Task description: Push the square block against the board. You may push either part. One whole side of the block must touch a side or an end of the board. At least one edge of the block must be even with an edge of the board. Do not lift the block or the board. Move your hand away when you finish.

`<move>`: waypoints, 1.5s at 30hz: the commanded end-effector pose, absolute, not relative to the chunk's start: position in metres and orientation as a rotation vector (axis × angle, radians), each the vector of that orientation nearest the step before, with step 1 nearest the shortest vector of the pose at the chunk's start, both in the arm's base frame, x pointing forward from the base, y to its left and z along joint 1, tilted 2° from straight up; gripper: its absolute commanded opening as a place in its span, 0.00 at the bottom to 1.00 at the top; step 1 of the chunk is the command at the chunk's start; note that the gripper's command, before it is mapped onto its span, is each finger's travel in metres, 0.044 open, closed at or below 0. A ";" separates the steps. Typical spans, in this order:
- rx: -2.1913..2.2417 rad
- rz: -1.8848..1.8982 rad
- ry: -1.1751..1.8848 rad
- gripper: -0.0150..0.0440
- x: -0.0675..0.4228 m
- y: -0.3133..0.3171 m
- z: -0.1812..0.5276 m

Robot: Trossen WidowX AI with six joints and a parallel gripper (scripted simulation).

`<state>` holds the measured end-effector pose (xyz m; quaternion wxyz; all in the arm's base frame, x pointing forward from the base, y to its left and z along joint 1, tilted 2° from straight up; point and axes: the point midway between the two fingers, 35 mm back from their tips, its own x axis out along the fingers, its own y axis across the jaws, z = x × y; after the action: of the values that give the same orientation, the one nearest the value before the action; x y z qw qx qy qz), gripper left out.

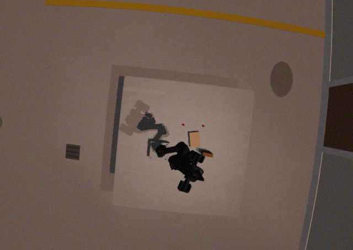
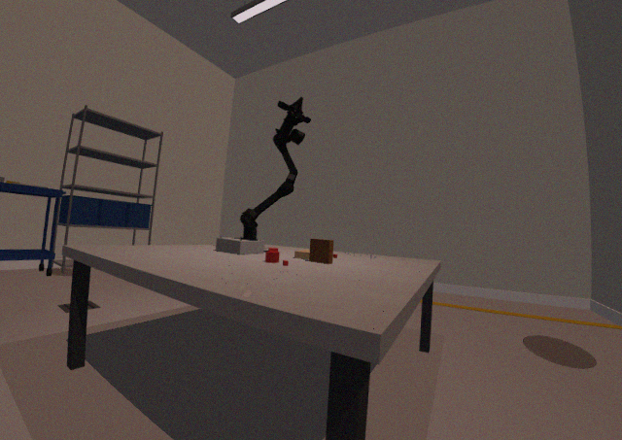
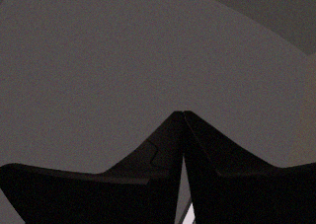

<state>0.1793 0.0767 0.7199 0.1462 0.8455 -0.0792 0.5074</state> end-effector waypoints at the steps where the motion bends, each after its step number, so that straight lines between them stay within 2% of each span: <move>1: 2.475 1.593 -0.172 0.25 0.153 0.071 0.729; 13: 2.598 2.014 0.053 0.25 0.082 0.038 0.748; 27: 2.690 2.456 0.263 0.25 0.030 -0.022 0.748; 45: 2.585 3.178 0.766 0.25 -0.010 -0.131 0.732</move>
<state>-0.0074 -0.1149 0.7356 -0.4596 0.5700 0.1474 0.6649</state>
